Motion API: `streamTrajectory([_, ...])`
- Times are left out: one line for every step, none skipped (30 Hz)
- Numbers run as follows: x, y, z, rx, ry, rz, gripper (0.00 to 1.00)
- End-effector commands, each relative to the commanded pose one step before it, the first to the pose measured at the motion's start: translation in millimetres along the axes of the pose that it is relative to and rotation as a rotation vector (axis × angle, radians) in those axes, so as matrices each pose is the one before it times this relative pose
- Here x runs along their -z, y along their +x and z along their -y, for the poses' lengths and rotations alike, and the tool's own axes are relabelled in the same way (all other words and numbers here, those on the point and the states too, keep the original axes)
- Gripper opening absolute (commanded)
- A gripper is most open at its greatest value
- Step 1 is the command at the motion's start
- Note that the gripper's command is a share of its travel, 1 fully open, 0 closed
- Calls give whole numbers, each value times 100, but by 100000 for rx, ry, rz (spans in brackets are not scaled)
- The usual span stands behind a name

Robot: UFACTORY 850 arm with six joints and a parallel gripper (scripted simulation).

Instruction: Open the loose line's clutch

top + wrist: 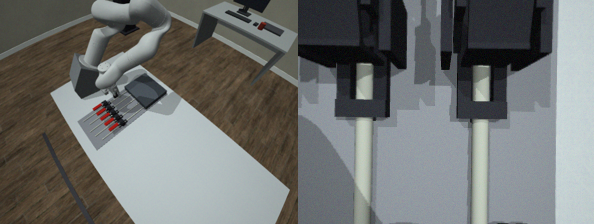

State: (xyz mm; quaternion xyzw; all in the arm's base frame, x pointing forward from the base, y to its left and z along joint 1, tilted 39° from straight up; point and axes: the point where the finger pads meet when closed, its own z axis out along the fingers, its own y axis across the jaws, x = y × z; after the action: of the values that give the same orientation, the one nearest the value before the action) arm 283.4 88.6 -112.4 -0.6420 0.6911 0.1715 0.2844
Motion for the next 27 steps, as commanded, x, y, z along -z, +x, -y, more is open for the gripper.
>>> streamTrajectory([22,10,144,-10,54,-26,0])
streamTrajectory([0,0,0,0,0,0,0])
streamTrajectory([0,0,66,0,0,-1,0])
streamTrajectory([0,0,71,0,0,0,0])
streamTrajectory([0,0,77,0,0,0,0])
streamTrajectory([0,0,82,0,0,0,0])
streamTrajectory([0,0,87,0,0,0,0])
streamTrajectory([0,0,91,0,0,-1,0])
streamTrajectory([0,0,95,0,0,0,0])
streamTrajectory([0,0,99,0,0,1,0])
streamTrajectory([0,0,102,0,0,0,0])
streamTrajectory([0,0,105,0,0,0,0])
streamTrajectory([0,0,108,0,0,-1,0])
streamTrajectory([0,0,109,0,0,1,0])
streamTrajectory([0,0,111,0,0,0,0])
streamTrajectory([0,0,112,0,0,0,0])
streamTrajectory([0,0,113,0,0,-1,0])
streamTrajectory([0,0,0,0,0,0,0])
streamTrajectory([0,0,0,0,0,0,0])
streamTrajectory([0,0,112,0,0,1,0])
streamTrajectory([0,0,112,0,0,0,0])
streamTrajectory([0,0,111,0,0,0,0])
streamTrajectory([0,0,110,0,0,-1,0])
streamTrajectory([0,0,107,0,0,1,0])
streamTrajectory([0,0,105,0,0,0,0])
streamTrajectory([0,0,102,0,0,0,0])
streamTrajectory([0,0,99,0,0,-1,0])
